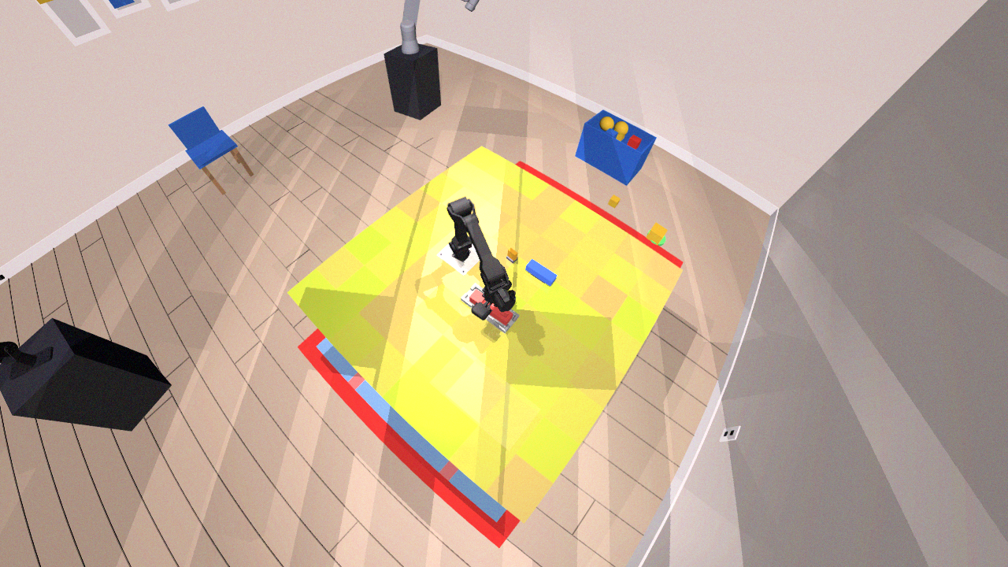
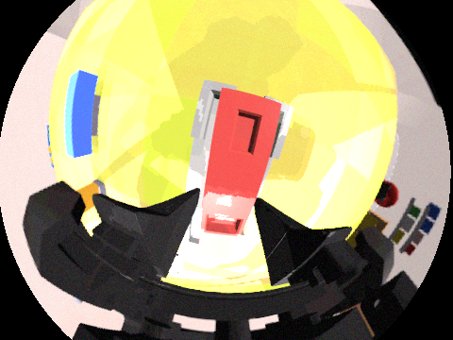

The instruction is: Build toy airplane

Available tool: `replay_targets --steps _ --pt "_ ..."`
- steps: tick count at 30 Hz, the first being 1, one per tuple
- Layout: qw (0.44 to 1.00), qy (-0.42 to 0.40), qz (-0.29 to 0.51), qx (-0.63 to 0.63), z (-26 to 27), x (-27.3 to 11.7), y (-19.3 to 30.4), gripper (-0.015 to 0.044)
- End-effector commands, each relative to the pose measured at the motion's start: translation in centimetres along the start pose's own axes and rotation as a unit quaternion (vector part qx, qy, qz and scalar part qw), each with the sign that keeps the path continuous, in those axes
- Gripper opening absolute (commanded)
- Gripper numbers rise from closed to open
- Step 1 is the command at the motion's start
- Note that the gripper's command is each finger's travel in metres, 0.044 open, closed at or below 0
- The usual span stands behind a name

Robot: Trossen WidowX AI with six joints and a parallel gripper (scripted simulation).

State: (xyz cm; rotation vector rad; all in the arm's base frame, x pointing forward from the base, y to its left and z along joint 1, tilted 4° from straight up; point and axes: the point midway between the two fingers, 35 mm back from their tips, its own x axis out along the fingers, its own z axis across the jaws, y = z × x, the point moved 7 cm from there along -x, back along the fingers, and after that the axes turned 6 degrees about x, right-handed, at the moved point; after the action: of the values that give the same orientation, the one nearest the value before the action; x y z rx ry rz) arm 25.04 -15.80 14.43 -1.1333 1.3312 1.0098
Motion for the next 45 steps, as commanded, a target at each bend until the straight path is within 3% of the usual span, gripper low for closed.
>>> replay_targets --steps 1,3,13,22,35,45 --pt "1.000 0.000 0.000 0.000 0.0 0.0 0.0 0.0398" --pt "1.000 0.000 0.000 0.000 0.0 0.0 0.0 0.0440" --pt "1.000 0.000 0.000 0.000 0.0 -0.2 -0.1 0.0440" --pt "1.000 -0.001 0.002 -0.002 -0.1 -10.3 -0.1 0.0440" --pt "1.000 -0.002 0.001 0.022 -0.1 -10.0 -0.5 0.0440" --pt "1.000 -0.009 0.000 0.022 13.1 -9.5 -5.8 0.0440"
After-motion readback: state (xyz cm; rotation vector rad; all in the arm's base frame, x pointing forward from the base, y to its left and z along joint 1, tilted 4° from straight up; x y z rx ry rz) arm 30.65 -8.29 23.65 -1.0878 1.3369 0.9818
